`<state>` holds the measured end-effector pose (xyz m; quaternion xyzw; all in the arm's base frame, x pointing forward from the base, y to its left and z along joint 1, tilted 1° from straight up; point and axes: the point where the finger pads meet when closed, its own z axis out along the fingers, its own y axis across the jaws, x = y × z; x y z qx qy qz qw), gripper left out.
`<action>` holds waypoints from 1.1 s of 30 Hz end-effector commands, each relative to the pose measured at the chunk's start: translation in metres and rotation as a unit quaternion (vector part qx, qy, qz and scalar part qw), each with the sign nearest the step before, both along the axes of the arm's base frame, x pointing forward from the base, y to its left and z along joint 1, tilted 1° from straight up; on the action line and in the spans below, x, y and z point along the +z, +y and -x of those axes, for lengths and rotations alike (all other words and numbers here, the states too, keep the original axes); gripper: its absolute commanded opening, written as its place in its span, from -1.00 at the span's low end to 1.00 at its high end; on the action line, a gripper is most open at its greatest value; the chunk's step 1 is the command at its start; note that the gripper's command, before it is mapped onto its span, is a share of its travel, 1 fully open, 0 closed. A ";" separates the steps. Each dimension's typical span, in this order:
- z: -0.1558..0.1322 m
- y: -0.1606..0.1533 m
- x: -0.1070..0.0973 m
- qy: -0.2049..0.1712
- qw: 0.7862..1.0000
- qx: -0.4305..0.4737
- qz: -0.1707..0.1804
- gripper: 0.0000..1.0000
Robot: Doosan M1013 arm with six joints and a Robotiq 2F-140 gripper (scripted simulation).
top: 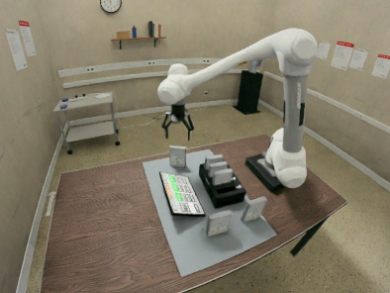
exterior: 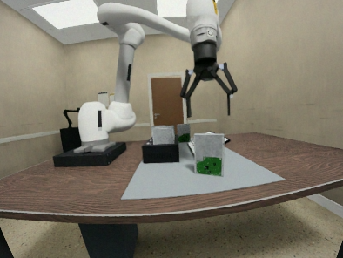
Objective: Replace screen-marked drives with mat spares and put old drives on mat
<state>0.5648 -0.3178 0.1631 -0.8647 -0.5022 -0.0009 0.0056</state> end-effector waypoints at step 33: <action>0.000 0.000 -0.035 -0.001 1.000 0.000 0.000 0.78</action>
